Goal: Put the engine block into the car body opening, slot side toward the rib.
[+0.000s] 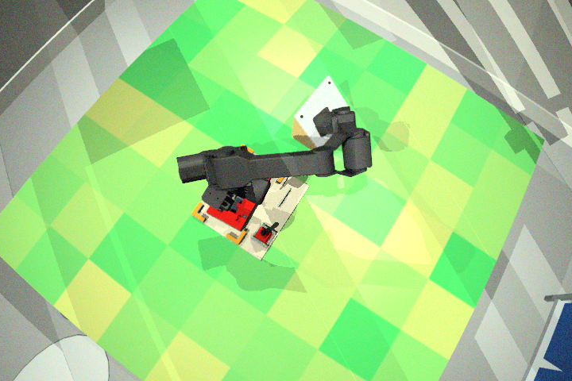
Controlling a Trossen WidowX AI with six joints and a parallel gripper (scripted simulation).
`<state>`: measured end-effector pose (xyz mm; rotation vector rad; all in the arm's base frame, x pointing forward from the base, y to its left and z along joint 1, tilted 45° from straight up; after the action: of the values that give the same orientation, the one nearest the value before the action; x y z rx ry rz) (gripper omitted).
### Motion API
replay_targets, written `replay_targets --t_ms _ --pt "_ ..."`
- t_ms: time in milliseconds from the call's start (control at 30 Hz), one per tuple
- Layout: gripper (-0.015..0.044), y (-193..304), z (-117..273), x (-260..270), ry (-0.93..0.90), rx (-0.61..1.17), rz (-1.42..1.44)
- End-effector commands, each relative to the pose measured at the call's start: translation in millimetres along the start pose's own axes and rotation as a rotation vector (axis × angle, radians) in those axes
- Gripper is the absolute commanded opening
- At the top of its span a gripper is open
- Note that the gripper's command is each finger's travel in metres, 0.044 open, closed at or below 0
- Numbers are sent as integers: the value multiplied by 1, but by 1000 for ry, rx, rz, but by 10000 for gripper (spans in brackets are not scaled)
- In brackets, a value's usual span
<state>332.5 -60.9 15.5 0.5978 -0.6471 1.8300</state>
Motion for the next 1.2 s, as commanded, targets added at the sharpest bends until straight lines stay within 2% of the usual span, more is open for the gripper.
replay_targets --t_ms 0,300,500,1167 --pt "0 -6 -10 1 -9 1 -22" --pt "0 -18 -29 7 -18 1 -57" --pt "157 -18 -29 7 -18 1 -74" --pt "158 -18 -29 7 -18 1 -51"
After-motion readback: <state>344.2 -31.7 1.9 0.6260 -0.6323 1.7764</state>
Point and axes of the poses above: the point midway between the two fingers, 35 mm back from their tips, its own z axis back along the fingers, its own x axis across the jaws, y = z × x, the point moved 3 cm from there along z, back along the fingers, and after that the axes turned 1 degree about -z, right-handed, at the moved point
